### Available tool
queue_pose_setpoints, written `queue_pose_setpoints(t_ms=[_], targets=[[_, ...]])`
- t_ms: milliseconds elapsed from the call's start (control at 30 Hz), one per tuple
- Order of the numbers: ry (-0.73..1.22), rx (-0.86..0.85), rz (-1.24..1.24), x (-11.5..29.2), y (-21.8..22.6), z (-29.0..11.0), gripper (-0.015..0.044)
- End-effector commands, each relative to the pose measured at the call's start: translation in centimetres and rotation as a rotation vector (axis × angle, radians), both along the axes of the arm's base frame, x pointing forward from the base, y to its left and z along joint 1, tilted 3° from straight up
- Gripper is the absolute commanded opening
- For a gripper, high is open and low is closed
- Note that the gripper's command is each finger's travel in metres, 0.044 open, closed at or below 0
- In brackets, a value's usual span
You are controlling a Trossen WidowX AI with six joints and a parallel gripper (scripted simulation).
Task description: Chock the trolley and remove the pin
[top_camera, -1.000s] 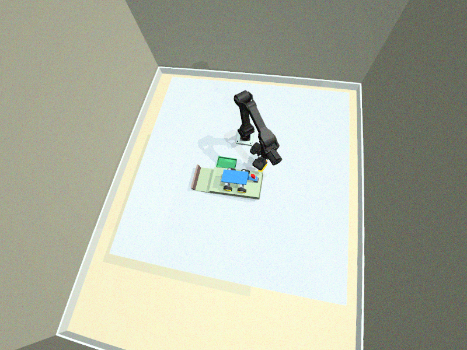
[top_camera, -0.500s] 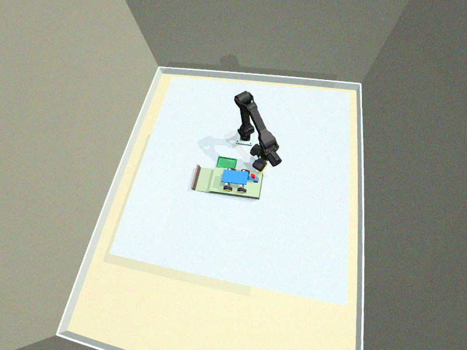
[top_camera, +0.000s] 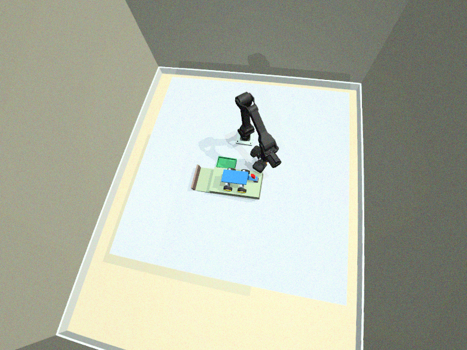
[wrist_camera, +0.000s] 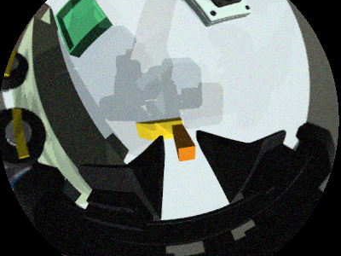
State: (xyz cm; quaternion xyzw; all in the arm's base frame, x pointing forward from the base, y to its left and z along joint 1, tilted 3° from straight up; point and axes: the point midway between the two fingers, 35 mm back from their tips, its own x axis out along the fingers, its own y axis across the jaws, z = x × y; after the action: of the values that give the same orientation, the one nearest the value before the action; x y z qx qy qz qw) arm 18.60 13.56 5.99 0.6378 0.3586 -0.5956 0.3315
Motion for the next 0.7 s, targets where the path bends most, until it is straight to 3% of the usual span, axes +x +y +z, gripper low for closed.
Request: queue_pose_setpoints(t_ms=[0, 67, 233, 500, 667], targets=[[0.004, -0.006, -0.005, 0.0, -0.1, -0.7, 0.0190], [0.004, -0.006, -0.005, 0.0, -0.1, -0.7, 0.0190], [0.002, -0.001, 0.000, 0.0, 0.0, -0.3, 0.0059], [0.002, -0.001, 0.000, 0.0, 0.0, -0.2, 0.0000], [0.004, -0.005, -0.005, -0.1, -0.2, 1.6, 0.0000]])
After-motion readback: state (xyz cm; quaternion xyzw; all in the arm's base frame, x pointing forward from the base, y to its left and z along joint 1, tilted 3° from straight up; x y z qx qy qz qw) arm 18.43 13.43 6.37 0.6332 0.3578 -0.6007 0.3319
